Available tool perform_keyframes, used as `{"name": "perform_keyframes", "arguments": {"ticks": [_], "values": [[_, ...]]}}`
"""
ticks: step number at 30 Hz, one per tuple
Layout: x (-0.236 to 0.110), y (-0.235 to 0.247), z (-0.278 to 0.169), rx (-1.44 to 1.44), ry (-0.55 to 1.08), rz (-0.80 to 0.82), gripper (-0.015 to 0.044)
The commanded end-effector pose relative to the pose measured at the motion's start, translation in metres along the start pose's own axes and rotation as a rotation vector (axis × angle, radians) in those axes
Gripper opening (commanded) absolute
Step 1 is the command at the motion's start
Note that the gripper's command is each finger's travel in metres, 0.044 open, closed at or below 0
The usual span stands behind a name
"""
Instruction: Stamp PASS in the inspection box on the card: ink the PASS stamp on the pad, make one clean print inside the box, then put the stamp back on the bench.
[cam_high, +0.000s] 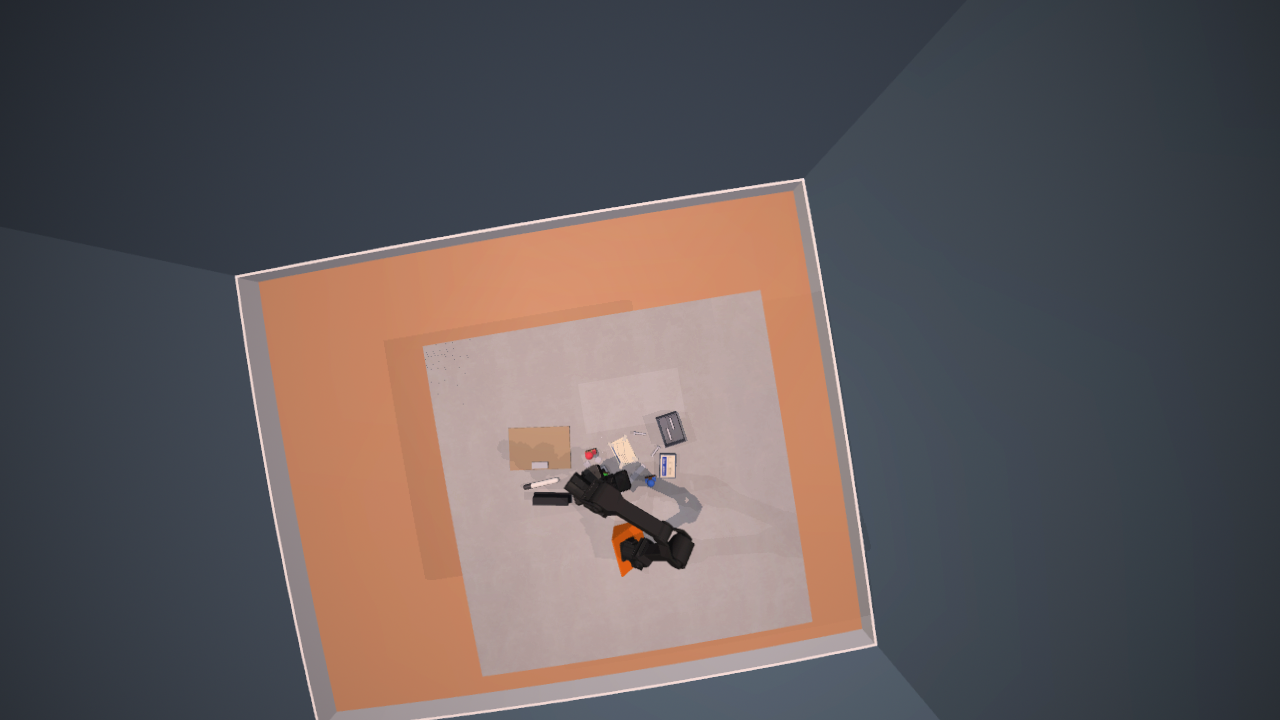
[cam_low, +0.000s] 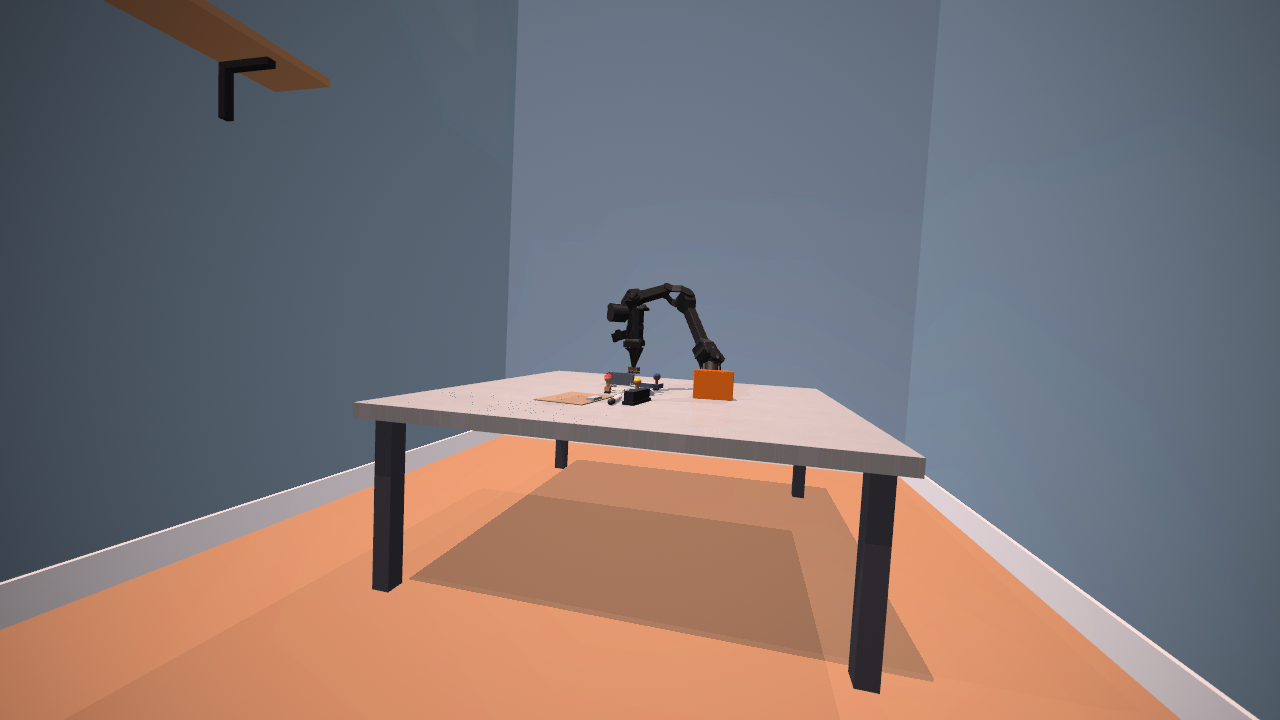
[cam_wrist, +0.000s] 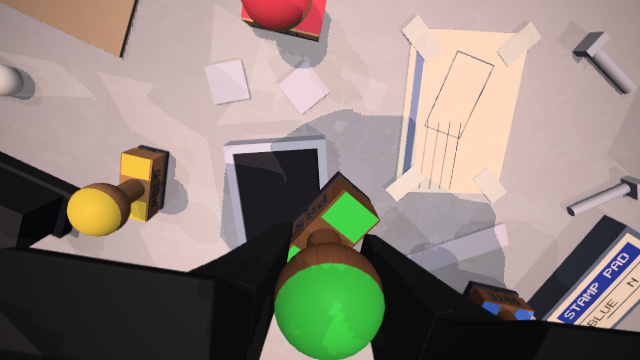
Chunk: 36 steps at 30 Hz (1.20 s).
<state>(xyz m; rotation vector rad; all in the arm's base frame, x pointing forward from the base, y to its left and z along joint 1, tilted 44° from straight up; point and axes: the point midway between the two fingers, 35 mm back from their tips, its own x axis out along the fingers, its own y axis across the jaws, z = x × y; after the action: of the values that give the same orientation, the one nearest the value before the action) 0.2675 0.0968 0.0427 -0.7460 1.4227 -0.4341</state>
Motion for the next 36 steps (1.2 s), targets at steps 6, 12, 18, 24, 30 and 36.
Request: {"name": "perform_keyframes", "arguments": {"ticks": [6,12,18,24,30,36], "values": [[-0.001,-0.032,0.031,-0.183,-0.008,-0.003,0.0],[0.0,-0.056,0.049,-0.307,-0.01,-0.01,0.0],[0.002,-0.076,0.061,-0.399,-0.009,-0.018,0.0],[0.003,-0.076,0.061,-0.399,-0.009,-0.018,0.0],[0.007,-0.076,0.062,-0.399,-0.009,-0.018,0.0],[0.011,-0.076,0.062,-0.399,-0.009,-0.018,0.0]]}}
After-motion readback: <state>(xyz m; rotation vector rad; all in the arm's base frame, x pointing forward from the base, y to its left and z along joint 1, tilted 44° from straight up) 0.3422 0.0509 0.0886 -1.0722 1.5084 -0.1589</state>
